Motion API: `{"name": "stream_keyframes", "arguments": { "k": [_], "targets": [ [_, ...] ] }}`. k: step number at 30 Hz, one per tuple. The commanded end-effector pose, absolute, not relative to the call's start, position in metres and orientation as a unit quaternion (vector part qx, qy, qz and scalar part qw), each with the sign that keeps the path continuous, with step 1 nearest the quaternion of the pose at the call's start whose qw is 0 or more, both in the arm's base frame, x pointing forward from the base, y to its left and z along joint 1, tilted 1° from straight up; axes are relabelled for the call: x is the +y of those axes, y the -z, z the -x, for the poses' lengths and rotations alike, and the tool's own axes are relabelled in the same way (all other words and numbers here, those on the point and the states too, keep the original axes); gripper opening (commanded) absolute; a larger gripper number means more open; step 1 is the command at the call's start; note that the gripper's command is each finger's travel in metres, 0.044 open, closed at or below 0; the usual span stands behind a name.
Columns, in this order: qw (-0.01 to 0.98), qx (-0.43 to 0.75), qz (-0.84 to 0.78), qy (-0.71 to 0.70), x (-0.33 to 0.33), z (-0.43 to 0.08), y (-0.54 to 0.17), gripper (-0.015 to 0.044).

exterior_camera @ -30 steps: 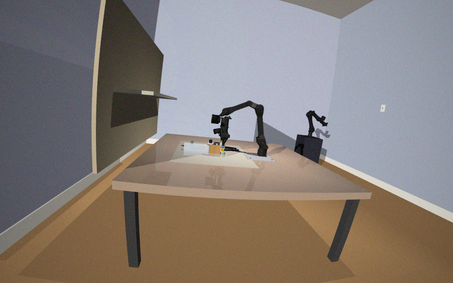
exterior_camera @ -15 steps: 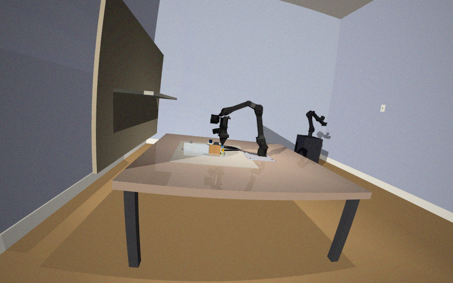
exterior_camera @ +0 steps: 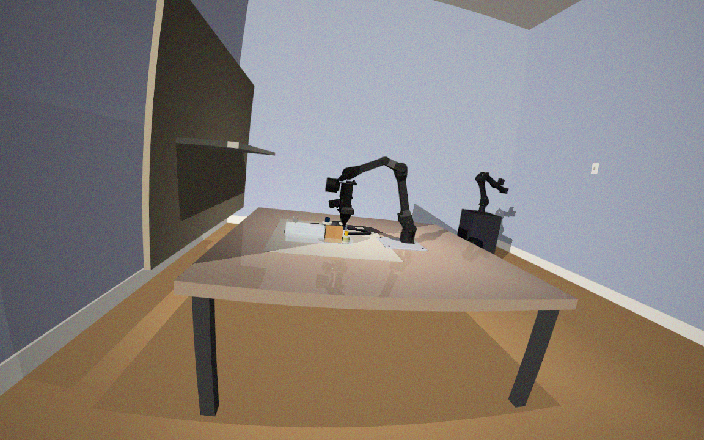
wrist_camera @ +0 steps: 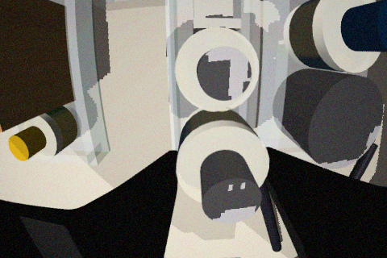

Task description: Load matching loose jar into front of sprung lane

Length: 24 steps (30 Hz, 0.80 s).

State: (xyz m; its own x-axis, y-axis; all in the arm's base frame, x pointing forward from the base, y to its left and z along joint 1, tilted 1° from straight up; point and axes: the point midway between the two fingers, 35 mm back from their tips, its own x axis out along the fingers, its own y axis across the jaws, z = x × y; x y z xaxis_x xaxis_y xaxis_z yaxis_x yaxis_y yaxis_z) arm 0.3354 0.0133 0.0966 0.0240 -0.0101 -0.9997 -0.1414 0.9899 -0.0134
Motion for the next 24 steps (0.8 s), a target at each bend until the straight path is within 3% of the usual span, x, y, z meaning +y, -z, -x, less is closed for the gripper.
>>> {"name": "stream_keyframes", "arguments": {
  "k": [1,24],
  "targets": [
    [0.719,0.692,0.052,-0.046,0.0148,-0.3432,-0.0961,0.0000],
    [0.719,0.692,0.052,-0.046,0.0152,-0.3453,-0.0978,0.0000]
  ]
}}
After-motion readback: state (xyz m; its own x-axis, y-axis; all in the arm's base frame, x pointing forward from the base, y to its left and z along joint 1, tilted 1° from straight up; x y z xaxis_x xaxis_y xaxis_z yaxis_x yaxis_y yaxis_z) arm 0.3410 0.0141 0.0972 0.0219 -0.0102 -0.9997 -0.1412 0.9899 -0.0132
